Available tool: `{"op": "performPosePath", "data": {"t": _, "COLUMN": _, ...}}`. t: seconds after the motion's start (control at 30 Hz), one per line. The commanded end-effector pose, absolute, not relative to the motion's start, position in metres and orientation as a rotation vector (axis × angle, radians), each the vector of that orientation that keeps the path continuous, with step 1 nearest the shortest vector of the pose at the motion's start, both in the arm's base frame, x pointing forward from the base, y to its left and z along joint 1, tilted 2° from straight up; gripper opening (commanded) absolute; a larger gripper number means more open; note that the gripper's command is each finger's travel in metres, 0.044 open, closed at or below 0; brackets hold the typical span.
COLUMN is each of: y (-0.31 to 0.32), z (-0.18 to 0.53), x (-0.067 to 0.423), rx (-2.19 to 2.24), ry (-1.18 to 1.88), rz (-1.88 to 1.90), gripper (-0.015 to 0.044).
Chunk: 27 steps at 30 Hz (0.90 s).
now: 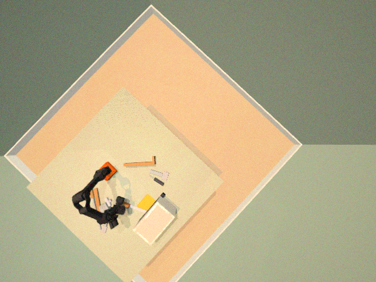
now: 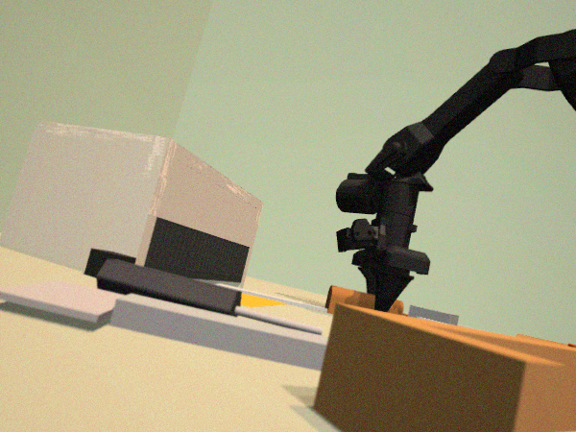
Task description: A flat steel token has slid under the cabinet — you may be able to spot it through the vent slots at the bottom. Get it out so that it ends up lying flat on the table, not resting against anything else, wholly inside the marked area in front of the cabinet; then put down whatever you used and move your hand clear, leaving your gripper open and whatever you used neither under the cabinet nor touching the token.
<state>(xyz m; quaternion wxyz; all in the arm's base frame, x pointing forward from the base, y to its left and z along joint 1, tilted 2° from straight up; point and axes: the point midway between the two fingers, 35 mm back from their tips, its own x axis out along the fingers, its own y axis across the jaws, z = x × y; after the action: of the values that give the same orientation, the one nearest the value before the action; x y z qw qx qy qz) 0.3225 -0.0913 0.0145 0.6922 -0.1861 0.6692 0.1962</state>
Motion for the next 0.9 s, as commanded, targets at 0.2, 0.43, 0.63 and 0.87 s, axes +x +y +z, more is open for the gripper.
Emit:
{"op": "performPosePath", "data": {"t": 0.2, "y": -0.084, "z": 0.015, "x": 0.336, "rx": -0.417, "ry": 1.497, "rz": 0.433, "gripper": 0.0}}
{"op": "performPosePath", "data": {"t": 0.43, "y": -0.08, "z": 0.016, "x": 0.344, "rx": -0.417, "ry": 1.496, "rz": 0.433, "gripper": 0.0}}
{"op": "performPosePath", "data": {"t": 0.63, "y": -0.076, "z": 0.016, "x": 0.351, "rx": -0.417, "ry": 1.495, "rz": 0.433, "gripper": 0.0}}
{"op": "performPosePath", "data": {"t": 0.87, "y": -0.071, "z": 0.017, "x": 0.359, "rx": -0.416, "ry": 1.494, "rz": 0.433, "gripper": 0.0}}
